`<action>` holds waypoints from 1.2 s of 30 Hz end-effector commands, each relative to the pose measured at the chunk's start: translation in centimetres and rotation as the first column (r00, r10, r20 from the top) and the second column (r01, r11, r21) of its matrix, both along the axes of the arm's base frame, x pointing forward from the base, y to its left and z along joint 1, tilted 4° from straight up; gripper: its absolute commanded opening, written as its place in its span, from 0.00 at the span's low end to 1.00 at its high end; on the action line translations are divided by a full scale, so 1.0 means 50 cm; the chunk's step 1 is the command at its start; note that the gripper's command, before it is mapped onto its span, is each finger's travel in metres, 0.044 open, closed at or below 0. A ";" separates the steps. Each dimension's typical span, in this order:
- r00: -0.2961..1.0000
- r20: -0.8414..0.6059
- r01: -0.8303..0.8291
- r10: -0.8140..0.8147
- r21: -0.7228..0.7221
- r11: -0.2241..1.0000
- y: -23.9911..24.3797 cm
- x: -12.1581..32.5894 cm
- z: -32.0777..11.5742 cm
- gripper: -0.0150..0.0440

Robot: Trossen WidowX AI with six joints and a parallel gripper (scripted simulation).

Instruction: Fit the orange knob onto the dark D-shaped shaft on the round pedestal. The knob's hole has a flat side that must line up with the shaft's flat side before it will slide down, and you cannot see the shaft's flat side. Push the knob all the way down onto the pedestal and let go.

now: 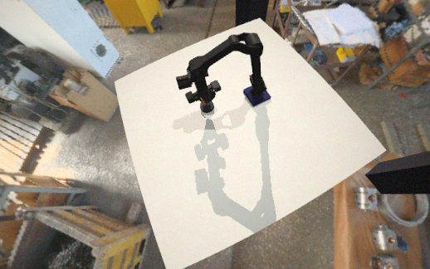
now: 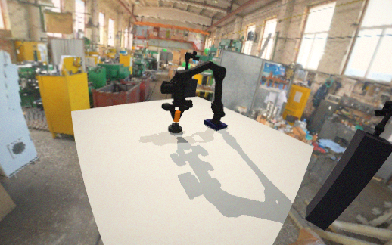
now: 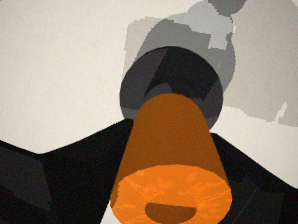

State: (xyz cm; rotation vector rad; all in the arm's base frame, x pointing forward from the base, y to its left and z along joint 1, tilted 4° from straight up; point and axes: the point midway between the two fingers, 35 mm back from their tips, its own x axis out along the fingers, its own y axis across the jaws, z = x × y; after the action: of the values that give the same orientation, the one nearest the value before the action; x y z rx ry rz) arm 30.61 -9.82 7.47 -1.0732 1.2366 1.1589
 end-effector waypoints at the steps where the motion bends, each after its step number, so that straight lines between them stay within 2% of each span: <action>1: 0.996 0.004 -0.091 0.091 -0.003 0.996 -0.001 -0.003 -0.001 0.25; 36: 0.996 0.004 -0.091 0.091 -0.003 0.996 -0.005 0.017 -0.008 0.25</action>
State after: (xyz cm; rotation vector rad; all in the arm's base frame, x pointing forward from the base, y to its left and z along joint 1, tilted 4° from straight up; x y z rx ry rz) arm 31.32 -9.99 7.17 -1.1364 1.1957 1.2260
